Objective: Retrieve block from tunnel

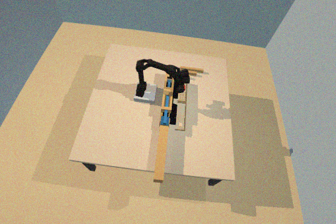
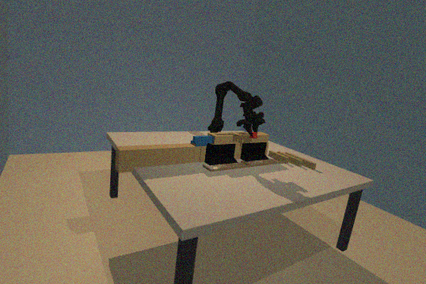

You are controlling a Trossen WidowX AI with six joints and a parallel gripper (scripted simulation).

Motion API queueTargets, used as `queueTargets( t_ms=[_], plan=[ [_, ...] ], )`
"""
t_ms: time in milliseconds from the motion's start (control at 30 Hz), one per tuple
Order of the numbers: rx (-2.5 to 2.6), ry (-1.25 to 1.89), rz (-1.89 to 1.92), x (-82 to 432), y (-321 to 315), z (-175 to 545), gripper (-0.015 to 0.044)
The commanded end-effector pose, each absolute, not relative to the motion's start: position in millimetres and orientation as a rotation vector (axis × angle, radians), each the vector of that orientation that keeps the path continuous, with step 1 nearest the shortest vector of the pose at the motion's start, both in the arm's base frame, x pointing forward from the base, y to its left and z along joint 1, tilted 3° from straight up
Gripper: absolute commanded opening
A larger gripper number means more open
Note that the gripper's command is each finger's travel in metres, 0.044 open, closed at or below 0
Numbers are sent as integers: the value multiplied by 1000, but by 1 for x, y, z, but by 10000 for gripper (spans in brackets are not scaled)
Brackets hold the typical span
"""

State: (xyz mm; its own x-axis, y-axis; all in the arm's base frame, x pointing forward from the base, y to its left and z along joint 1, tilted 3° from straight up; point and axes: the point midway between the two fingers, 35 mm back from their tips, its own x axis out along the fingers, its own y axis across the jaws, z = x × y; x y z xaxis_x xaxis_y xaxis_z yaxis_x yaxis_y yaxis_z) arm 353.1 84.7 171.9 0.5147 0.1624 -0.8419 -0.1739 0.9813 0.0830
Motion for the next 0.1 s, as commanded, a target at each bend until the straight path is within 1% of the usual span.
queueTargets(
  t_ms=[0, 67],
  plan=[
    [-14, 999, 207, 358, 86, 174, 0],
    [-14, 999, 207, 358, 86, 174, 0]
  ],
)
